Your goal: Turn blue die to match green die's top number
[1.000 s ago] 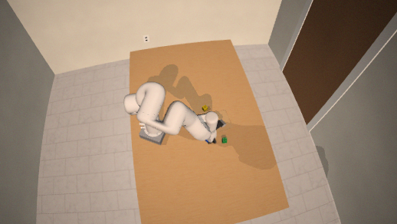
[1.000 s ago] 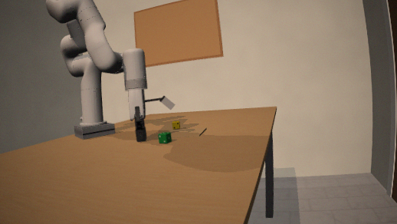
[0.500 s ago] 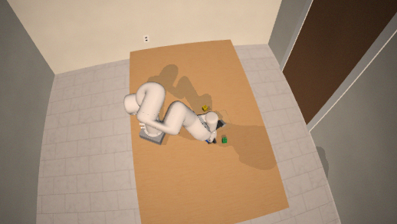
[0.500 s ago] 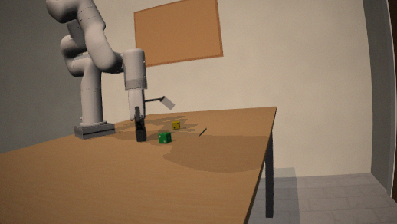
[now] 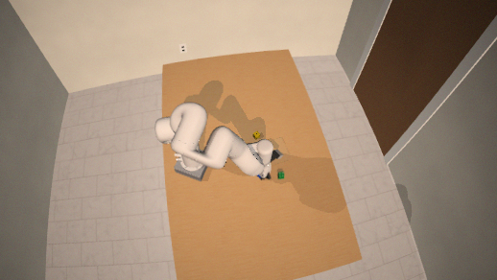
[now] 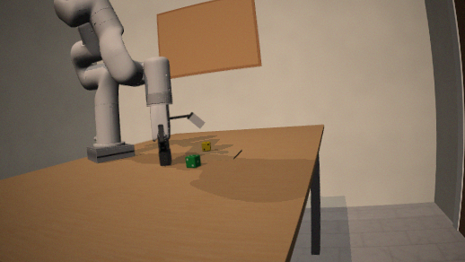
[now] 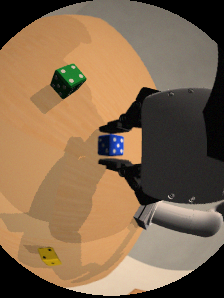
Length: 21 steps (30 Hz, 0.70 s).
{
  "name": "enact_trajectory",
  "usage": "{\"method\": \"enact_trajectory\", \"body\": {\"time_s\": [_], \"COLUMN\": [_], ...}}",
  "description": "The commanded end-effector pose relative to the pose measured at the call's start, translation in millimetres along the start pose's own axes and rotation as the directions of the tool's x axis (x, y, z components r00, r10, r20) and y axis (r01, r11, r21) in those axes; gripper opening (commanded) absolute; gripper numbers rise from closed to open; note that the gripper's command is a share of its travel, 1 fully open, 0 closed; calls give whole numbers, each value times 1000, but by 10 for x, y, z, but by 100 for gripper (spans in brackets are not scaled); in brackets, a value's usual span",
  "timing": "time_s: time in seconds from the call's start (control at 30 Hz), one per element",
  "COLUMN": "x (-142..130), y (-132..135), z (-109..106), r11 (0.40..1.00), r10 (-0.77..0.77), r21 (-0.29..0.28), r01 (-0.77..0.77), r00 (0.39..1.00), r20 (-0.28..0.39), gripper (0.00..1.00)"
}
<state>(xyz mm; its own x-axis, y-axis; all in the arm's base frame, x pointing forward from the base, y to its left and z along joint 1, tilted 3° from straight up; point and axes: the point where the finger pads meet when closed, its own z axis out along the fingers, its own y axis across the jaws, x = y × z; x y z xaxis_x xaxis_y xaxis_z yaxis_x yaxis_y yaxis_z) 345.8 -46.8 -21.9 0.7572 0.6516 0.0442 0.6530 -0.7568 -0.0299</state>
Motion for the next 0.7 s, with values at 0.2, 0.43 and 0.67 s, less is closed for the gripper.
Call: {"method": "enact_trajectory", "body": {"time_s": [0.2,0.43,0.67], "x": [7,7,7], "y": [9,9,9], "z": [-6,-6,-6], "r11": [1000,1000,1000], "r10": [0,0,0], "r21": [-2,-2,-2], "r01": [0,0,0], "r00": [1000,1000,1000], "r20": [-1,-1,-1], "gripper": [27,27,27]}}
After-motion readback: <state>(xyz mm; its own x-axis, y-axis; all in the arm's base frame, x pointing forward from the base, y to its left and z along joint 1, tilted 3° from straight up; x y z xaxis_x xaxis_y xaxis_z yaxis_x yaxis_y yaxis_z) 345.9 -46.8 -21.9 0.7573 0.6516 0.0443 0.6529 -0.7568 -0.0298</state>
